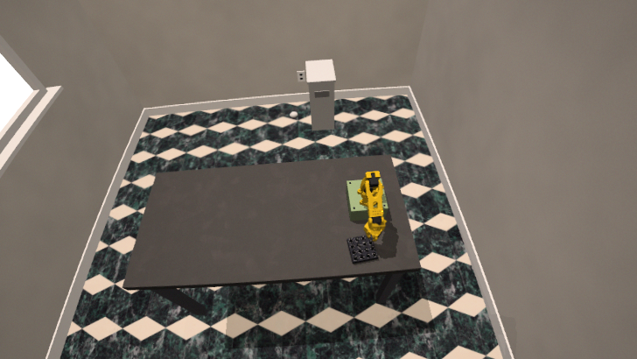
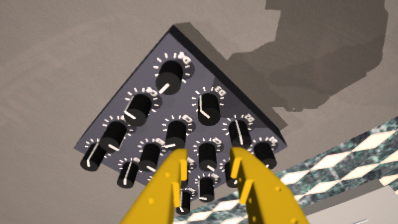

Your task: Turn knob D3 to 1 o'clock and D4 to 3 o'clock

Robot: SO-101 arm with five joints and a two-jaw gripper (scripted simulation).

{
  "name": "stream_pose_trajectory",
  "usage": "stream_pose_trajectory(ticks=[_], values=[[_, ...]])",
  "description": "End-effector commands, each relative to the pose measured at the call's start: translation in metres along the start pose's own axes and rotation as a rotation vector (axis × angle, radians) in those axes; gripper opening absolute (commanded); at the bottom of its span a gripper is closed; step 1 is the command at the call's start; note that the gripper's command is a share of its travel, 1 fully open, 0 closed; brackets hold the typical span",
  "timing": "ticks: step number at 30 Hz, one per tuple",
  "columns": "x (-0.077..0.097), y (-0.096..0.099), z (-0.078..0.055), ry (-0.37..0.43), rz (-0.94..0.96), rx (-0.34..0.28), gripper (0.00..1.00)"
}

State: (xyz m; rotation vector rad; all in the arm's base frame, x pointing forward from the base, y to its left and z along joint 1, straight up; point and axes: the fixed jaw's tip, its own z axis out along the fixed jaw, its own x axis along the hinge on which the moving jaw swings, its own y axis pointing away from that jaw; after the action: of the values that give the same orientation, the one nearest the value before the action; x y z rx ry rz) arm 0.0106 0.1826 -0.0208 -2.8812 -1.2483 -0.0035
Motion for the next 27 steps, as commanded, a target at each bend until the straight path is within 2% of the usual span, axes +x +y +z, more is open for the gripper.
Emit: stream_pose_trajectory(ticks=[1, 14, 27], values=[[-0.0001, -0.0019, 0.0035, 0.000, -0.017, 0.002, 0.10], [-0.0002, -0.0018, 0.0120, 0.000, -0.017, 0.002, 0.10], [-0.0002, -0.0018, 0.0128, 0.000, -0.017, 0.002, 0.10]])
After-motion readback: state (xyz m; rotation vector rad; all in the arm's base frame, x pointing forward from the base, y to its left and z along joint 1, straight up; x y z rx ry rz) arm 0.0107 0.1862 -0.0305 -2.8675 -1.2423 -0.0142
